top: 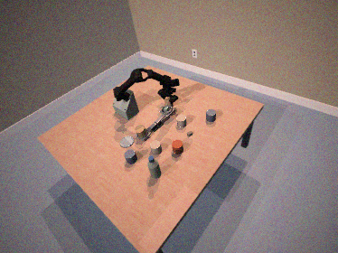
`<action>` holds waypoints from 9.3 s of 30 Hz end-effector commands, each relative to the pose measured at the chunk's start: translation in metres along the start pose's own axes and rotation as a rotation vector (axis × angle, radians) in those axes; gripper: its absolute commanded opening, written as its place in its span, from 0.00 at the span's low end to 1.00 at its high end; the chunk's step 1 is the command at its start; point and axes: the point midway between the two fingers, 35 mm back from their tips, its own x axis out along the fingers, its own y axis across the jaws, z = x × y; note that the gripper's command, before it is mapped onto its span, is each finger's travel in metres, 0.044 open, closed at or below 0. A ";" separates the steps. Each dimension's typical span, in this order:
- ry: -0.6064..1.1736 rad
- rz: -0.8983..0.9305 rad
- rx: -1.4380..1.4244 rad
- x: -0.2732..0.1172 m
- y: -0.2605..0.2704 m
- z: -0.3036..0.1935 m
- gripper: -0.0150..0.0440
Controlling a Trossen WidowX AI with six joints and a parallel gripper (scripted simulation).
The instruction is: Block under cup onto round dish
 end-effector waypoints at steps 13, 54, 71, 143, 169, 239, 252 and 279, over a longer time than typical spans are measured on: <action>-0.002 -0.002 0.000 -0.020 -0.001 0.001 1.00; -0.063 0.007 1.011 -0.083 -0.040 -0.020 0.69; -0.046 0.016 1.599 -0.092 -0.060 -0.046 0.69; -0.009 -0.014 2.930 -0.058 -0.096 -0.112 0.69; -0.009 -0.006 2.929 -0.121 -0.098 -0.108 0.25; -0.124 0.115 2.918 -0.079 -0.110 -0.417 0.25; -0.063 0.019 2.918 -0.063 -0.073 -0.460 0.25; -0.002 -0.052 2.925 -0.008 -0.046 -0.485 0.25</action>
